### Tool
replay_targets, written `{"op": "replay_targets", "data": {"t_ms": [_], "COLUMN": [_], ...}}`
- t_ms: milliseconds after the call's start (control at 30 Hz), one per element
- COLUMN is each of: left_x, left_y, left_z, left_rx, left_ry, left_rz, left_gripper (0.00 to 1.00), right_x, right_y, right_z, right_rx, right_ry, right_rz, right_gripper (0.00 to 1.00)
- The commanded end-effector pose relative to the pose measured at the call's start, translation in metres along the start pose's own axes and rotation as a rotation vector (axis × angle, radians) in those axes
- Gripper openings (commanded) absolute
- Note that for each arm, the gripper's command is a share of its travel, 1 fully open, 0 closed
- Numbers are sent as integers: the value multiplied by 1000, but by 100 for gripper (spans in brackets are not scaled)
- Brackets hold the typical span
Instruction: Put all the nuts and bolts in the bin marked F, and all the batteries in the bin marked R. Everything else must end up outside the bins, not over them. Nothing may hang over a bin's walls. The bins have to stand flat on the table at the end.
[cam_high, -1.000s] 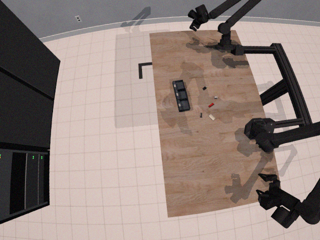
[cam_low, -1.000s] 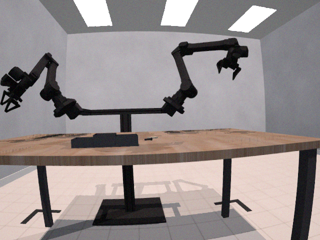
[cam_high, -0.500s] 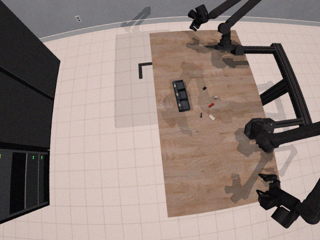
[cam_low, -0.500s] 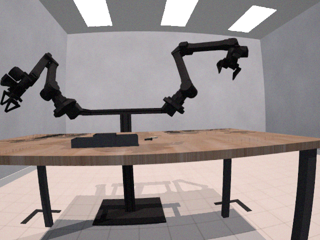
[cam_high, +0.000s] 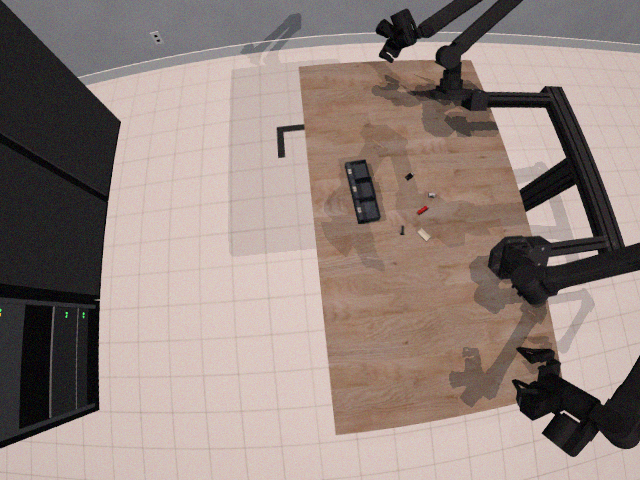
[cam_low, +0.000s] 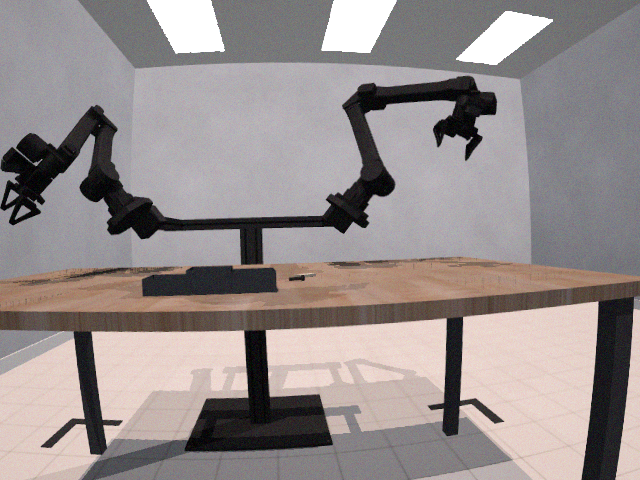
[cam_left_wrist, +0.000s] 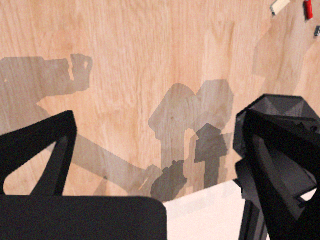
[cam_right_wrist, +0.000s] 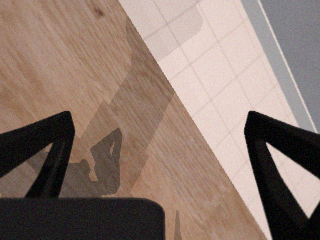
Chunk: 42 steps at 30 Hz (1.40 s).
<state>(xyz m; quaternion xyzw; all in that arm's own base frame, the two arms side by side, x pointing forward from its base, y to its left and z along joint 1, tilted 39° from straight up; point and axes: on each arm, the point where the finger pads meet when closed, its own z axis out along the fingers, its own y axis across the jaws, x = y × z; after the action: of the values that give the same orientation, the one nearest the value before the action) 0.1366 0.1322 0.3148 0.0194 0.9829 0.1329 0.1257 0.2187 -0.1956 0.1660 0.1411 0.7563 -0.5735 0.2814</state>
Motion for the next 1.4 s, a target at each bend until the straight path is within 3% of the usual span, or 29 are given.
{"op": "replay_targets", "data": {"t_ms": [0, 867, 900, 1000, 1100, 1133, 1233, 1300, 1367], "left_x": [-5, -5, -5, -5, -5, -5, -5, -5, -5], "left_y": [9, 9, 9, 9, 9, 9, 9, 9, 9], "left_z": [-23, -23, -23, -23, -23, -23, -23, -23, -23], "left_rx": [-44, -44, -44, -44, -44, -44, -44, -44, -44], "left_ry": [-40, -40, -40, -40, -40, -40, -40, -40, -40], "left_rz": [-9, -9, -9, -9, -9, -9, -9, -9, -9], "left_gripper": [100, 100, 100, 100, 100, 100, 100, 100, 100], "right_x": [0, 0, -27, -39, -42, -39, -60, -67, -73], "right_y": [0, 0, -15, -29, -31, -21, -3, 11, 25], "right_z": [0, 0, -8, -29, -33, -37, -38, -43, -47], "right_rx": [0, 0, 6, 3, 3, -36, -84, -172, -167], "right_ry": [0, 0, -26, -25, -24, 4, -70, -92, -90], "right_rz": [0, 0, 50, 54, 55, 10, 9, -8, -6], "right_gripper": [100, 100, 100, 100, 100, 100, 100, 100, 100]}}
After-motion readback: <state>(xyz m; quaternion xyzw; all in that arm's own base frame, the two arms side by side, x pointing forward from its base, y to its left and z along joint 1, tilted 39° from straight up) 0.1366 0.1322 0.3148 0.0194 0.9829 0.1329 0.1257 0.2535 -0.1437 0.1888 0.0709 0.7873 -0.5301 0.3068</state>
